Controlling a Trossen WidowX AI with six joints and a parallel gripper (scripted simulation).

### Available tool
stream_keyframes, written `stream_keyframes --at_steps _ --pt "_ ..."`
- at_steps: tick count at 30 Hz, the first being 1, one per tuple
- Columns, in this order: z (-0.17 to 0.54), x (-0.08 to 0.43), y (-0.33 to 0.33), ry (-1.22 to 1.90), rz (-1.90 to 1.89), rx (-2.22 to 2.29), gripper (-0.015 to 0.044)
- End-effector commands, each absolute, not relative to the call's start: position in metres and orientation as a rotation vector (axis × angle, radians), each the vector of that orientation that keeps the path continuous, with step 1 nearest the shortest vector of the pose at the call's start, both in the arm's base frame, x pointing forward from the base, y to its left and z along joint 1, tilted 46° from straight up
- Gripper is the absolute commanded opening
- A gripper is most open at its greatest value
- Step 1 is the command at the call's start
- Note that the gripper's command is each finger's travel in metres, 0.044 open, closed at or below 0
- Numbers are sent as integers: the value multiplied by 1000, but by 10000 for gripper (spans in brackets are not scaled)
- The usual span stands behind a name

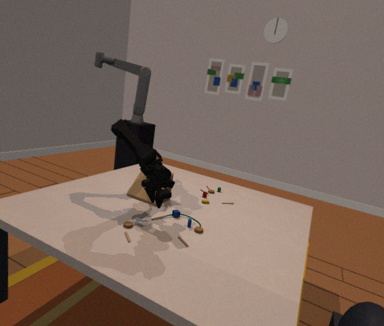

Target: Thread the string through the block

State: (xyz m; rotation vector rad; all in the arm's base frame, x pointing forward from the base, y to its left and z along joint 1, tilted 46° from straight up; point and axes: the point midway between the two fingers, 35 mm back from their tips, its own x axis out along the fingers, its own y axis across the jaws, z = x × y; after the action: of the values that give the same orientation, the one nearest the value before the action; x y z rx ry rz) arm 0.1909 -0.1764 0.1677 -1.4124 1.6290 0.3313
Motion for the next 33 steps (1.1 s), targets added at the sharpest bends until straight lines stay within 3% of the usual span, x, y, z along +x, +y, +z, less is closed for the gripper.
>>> stream_keyframes --at_steps 1,3,33 --pt "169 192 -175 1628 333 -1414 394" --pt "181 191 -162 1628 333 -1411 440" --pt "184 191 -157 1627 343 -1416 440"
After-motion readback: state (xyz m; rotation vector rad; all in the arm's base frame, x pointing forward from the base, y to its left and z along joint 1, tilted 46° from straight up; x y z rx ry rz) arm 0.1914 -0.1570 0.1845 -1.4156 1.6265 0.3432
